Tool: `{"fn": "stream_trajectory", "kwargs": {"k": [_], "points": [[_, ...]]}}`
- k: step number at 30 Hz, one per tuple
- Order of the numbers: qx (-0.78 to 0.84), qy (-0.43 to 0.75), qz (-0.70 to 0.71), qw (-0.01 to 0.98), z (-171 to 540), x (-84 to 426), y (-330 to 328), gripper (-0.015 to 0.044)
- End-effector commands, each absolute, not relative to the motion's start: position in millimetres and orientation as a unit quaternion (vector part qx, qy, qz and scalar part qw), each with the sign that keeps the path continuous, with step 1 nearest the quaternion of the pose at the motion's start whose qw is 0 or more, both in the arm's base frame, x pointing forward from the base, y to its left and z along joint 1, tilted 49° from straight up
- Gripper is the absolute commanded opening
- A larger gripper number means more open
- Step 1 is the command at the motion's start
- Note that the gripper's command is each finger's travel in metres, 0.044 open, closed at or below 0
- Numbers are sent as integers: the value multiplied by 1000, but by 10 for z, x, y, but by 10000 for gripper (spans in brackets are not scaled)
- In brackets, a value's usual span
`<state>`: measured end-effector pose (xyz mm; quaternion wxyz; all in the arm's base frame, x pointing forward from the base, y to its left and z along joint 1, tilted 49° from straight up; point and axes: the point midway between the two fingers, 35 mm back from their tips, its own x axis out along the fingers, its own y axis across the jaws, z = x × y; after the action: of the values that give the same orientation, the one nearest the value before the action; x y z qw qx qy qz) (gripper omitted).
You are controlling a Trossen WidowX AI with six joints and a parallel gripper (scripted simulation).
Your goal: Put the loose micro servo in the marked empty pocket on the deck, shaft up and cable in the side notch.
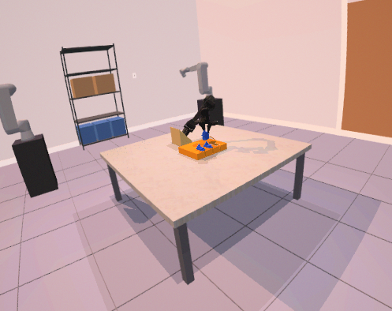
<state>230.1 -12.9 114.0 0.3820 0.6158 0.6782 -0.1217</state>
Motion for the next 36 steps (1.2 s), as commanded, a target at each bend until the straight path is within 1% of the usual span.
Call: {"fn": "stream_trajectory", "kwargs": {"k": [1,18,36], "points": [[646,665,-176,330,1147,2300,-129,0],[714,586,-361,129,1147,2300,-129,0],[719,448,-522,-95,1147,2300,-129,0]]}}
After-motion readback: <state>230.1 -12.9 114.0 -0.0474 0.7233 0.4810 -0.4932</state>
